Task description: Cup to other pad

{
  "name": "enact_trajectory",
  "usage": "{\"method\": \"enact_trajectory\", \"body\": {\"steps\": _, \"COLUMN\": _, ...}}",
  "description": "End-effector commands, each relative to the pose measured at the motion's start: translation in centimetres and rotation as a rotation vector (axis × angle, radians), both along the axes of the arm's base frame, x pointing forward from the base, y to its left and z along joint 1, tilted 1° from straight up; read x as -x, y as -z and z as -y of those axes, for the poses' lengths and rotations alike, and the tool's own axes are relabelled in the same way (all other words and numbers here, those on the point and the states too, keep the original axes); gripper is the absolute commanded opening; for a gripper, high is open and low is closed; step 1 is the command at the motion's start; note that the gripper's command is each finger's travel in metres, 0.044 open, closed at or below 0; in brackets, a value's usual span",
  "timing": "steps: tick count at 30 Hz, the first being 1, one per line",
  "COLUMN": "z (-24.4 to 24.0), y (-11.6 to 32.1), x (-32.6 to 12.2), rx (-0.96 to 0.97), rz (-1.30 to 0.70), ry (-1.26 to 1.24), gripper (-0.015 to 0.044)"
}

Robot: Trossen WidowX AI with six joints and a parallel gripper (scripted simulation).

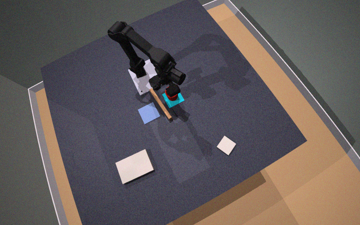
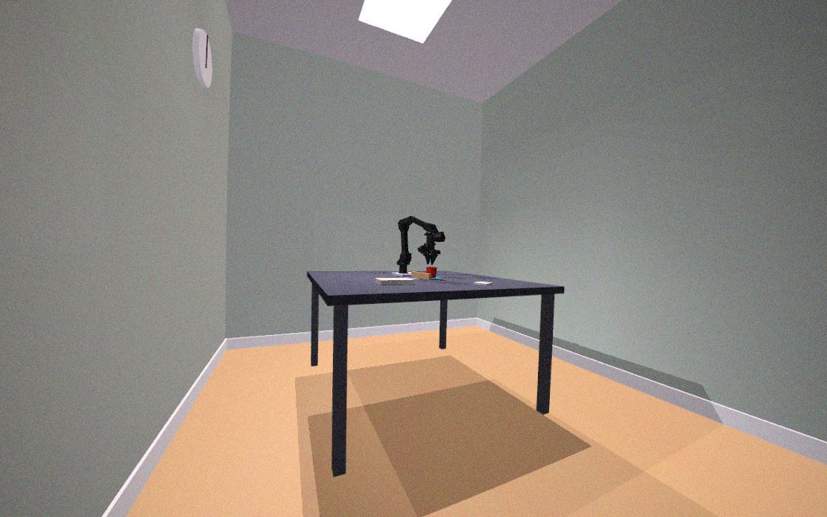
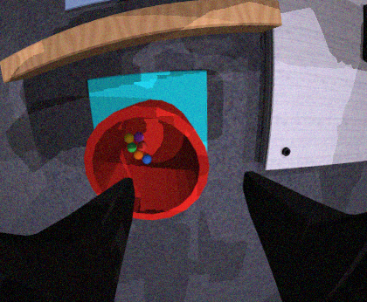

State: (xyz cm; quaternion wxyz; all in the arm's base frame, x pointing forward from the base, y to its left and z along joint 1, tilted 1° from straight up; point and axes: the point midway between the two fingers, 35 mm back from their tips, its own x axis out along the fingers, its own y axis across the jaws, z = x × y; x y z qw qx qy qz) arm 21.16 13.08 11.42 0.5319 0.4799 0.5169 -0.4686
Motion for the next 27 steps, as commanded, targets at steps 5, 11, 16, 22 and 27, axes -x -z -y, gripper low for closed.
{"method": "enact_trajectory", "body": {"steps": 5, "z": -0.1, "y": -1.0, "x": -0.1, "rx": 0.000, "rz": -0.001, "ry": 0.000, "gripper": 0.0440}}
{"method": "enact_trajectory", "body": {"steps": 11, "z": -0.1, "y": -2.9, "x": -0.1, "rx": -0.001, "rz": 0.000, "ry": 0.002, "gripper": 0.0440}}
{"method": "enact_trajectory", "body": {"steps": 16, "z": -0.1, "y": -4.4, "x": -0.1, "rx": -0.001, "rz": 0.000, "ry": 0.002, "gripper": 0.0440}}
{"method": "enact_trajectory", "body": {"steps": 22, "z": -0.1, "y": -6.2, "x": 0.0, "rx": -0.002, "rz": 0.001, "ry": 0.003, "gripper": 0.0440}}
{"method": "enact_trajectory", "body": {"steps": 27, "z": -0.1, "y": -6.4, "x": -0.1, "rx": -0.002, "rz": 0.001, "ry": 0.003, "gripper": 0.0440}}
